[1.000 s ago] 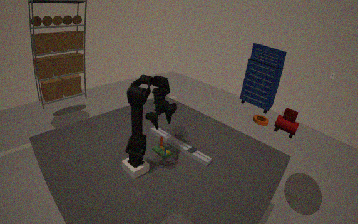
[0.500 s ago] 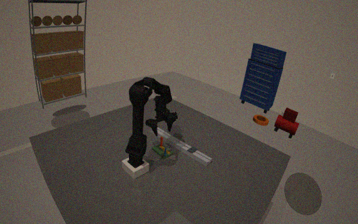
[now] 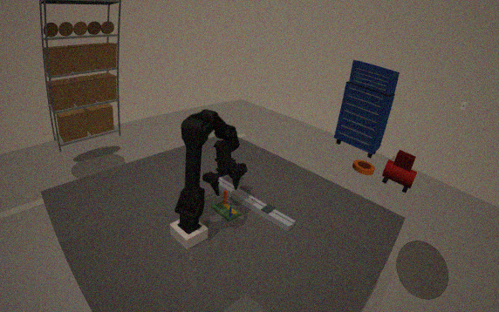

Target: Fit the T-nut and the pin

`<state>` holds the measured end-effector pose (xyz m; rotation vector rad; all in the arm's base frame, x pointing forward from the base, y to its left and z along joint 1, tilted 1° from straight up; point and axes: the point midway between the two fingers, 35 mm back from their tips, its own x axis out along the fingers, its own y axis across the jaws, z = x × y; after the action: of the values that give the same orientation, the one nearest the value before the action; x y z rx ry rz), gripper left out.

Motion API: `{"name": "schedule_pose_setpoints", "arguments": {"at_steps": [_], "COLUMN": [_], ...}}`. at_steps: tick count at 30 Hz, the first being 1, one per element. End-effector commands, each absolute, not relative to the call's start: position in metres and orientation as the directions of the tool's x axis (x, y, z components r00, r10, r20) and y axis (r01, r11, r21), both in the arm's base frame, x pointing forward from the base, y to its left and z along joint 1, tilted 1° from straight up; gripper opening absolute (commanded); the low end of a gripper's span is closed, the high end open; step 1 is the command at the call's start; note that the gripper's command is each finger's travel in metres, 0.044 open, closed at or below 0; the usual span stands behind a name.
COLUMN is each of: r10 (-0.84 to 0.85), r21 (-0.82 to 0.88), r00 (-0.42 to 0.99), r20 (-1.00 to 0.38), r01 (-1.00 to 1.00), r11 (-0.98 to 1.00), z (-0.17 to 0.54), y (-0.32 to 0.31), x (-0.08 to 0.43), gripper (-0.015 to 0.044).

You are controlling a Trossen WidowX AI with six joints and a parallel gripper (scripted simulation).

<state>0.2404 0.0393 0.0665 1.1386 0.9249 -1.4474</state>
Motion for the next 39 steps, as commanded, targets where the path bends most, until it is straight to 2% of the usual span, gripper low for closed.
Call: {"name": "schedule_pose_setpoints", "arguments": {"at_steps": [1,21,37,39], "r10": [-0.256,-0.256,-0.256,-0.256], "r21": [0.016,0.016,0.016,0.016], "r00": [-0.029,-0.029,-0.029,-0.029], "r20": [-0.966,-0.966,-0.966,-0.966], "r01": [0.985,0.985,0.985,0.985], "r11": [-0.172,-0.172,-0.172,-0.172], "z": [0.059,0.029,0.029,0.029], "y": [0.039,0.038,0.038,0.038], "x": [0.240,0.239,0.239,0.239], "gripper": [0.0440,0.0440,0.0020,-0.0013]}}
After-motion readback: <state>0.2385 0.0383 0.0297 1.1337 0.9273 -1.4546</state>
